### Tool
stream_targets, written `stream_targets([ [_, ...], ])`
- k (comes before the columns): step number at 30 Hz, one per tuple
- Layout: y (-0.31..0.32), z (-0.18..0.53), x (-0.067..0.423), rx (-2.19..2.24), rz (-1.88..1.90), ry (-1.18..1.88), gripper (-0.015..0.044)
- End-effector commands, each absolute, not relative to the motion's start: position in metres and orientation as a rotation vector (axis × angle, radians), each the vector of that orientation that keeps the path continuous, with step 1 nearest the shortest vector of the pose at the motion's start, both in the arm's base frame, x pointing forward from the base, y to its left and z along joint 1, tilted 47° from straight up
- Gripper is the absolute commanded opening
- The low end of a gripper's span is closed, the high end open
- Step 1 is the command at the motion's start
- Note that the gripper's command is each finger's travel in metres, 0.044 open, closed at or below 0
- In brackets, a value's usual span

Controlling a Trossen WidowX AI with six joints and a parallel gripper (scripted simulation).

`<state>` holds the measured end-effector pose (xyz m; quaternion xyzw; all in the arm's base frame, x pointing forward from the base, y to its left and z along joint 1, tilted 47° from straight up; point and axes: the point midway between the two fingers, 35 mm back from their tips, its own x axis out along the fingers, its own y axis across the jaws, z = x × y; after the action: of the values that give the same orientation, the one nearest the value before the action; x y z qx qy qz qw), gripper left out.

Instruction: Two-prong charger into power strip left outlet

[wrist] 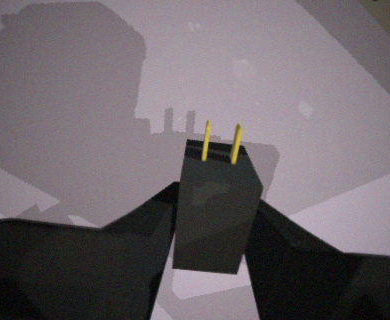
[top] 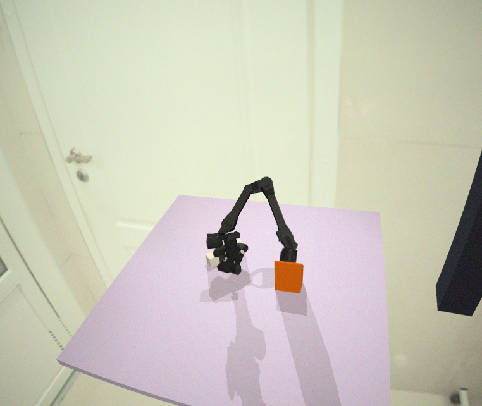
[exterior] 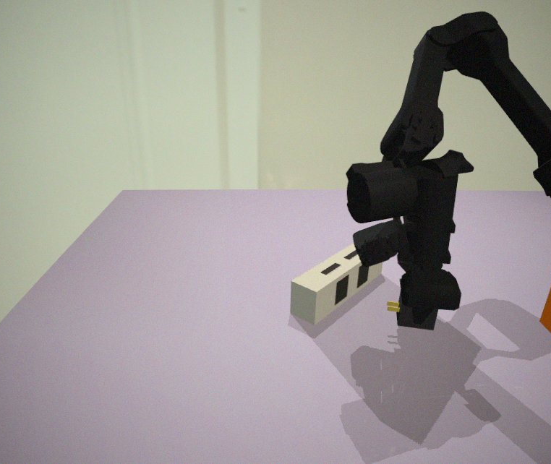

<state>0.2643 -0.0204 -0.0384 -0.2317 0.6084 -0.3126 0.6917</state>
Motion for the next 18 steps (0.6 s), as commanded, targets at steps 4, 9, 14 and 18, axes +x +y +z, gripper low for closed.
stream_targets([
  [4,-0.021,-0.040,0.271,-0.401,-0.774,1.306,0.0000],
  [9,-0.023,-0.041,0.274,-0.326,-0.828,1.269,0.0000],
  [14,-0.025,-0.041,0.277,-0.251,-0.880,1.230,0.0000],
  [18,-0.027,-0.042,0.279,-0.191,-0.921,1.197,0.0000],
])
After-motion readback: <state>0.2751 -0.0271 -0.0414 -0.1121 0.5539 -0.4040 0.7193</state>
